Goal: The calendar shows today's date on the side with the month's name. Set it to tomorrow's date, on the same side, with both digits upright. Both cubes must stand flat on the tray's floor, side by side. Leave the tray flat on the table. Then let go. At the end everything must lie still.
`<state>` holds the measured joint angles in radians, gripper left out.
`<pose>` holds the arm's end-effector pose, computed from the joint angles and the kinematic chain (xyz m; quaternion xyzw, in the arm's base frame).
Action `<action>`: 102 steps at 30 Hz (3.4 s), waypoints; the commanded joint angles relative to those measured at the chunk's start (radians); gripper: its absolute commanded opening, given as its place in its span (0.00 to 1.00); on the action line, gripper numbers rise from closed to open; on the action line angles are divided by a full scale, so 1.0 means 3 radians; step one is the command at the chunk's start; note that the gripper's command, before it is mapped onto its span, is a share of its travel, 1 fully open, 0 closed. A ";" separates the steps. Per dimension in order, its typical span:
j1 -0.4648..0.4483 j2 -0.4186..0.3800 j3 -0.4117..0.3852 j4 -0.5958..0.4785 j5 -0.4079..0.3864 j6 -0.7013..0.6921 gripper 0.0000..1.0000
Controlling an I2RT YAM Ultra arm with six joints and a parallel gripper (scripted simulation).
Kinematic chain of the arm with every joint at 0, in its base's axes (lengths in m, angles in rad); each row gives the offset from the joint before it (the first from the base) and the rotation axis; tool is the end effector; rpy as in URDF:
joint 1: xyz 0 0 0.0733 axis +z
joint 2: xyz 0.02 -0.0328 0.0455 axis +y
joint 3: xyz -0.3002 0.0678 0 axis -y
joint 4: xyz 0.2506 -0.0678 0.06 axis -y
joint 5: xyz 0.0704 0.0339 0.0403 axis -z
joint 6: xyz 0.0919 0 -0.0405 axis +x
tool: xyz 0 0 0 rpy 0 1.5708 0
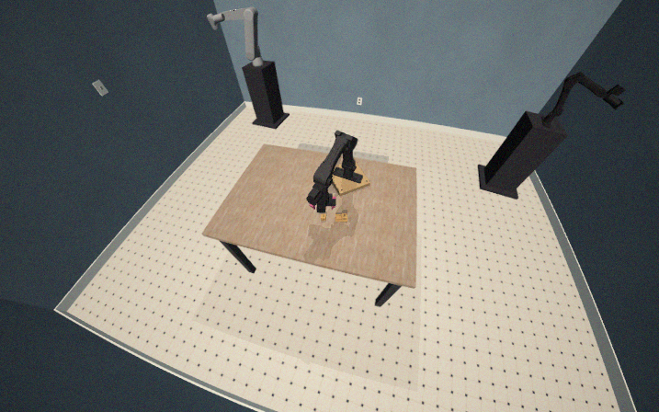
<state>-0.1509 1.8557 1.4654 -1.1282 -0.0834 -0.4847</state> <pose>0.3644 -0.0465 0.2053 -0.1670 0.9847 0.0314 0.0378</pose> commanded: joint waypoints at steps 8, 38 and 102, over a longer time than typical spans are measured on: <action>-0.0044 -0.0104 0.0079 -0.0006 -0.0016 -0.0013 1.00; 0.0009 0.0023 -0.0018 0.0095 -0.0015 -0.2918 1.00; 0.0026 0.0001 -0.0077 0.0121 -0.0013 -0.5188 0.45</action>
<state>-0.1486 1.8633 1.4433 -1.0897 -0.0830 -2.0369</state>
